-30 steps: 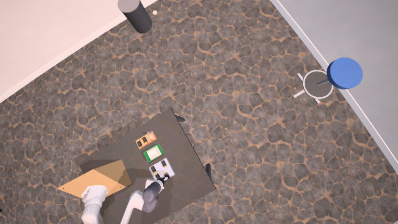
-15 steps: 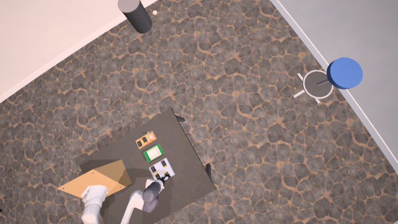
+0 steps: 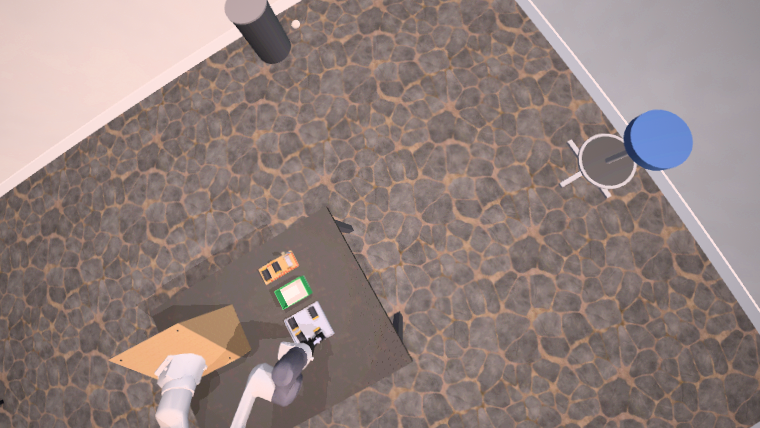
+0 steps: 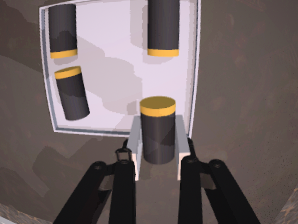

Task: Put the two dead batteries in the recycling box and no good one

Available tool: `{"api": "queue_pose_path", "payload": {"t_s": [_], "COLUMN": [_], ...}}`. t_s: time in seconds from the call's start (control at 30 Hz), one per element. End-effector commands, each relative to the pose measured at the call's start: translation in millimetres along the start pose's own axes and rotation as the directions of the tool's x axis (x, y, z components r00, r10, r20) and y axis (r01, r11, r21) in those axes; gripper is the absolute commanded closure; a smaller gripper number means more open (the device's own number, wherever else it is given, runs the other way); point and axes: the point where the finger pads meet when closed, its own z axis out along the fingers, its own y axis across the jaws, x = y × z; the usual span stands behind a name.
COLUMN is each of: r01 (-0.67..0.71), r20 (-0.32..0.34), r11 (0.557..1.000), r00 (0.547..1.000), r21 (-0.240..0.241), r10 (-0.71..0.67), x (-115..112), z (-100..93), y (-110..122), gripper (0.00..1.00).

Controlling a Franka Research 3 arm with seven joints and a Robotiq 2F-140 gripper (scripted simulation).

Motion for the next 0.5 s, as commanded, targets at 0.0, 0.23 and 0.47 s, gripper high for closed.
{"api": "queue_pose_path", "payload": {"t_s": [0.0, 0.23, 0.47], "r01": [-0.002, -0.028, -0.054], "r20": [0.0, 0.0, 0.0], "r11": [1.0, 1.0, 0.998], "r00": [1.0, 1.0, 0.999], "r21": [-0.011, -0.011, -0.011], "r10": [0.002, 0.028, 0.054], "x": [-0.1, -0.1, -0.1], "z": [-3.3, -3.3, -3.3], "y": [4.0, 4.1, 4.1], "gripper": [0.84, 0.84, 0.84]}}
